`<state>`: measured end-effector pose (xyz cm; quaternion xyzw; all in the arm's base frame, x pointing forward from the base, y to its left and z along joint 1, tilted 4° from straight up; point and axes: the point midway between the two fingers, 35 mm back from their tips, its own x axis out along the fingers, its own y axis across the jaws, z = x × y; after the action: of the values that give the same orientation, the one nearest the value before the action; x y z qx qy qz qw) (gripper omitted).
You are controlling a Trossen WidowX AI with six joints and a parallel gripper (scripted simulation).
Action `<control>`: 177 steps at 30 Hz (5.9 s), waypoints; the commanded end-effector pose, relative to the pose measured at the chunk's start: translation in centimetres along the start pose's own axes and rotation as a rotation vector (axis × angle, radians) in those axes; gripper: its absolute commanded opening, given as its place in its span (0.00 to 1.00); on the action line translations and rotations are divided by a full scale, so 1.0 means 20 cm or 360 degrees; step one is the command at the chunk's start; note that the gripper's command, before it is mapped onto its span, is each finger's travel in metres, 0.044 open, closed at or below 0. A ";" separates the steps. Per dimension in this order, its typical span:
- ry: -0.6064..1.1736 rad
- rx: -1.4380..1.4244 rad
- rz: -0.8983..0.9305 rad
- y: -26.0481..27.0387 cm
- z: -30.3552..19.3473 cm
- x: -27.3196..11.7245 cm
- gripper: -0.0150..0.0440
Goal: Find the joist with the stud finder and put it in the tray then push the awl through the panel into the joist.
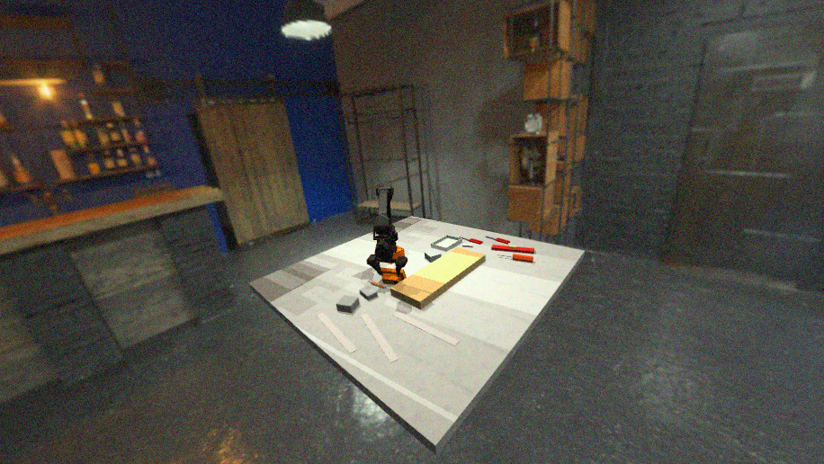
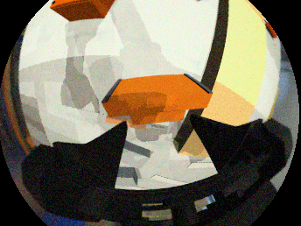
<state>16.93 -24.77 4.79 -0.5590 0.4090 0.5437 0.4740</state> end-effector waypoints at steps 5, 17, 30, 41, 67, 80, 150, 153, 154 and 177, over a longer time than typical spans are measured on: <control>-0.0022 0.0000 -0.0003 0.00 0.00 0.09 1.00; -0.0022 -0.0001 -0.0003 0.00 0.00 0.14 0.95; -0.0022 -0.0001 -0.0003 0.00 0.00 0.13 0.74; -0.0022 -0.0001 -0.0003 0.00 0.01 0.03 0.25; -0.0004 -0.0001 -0.0001 0.00 0.03 -0.16 0.25; 0.0094 0.0001 0.0004 0.00 0.04 -0.15 0.25; 0.0627 0.0005 0.0013 0.00 0.08 -0.12 0.25; 0.0652 0.0006 0.0013 0.00 0.08 -0.12 0.25; 0.0661 0.0006 0.0013 0.00 0.08 -0.12 0.25; 0.0838 0.0007 0.0013 0.00 0.10 -0.11 0.25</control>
<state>16.34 -22.94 6.72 -0.6724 0.5152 0.3937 0.3571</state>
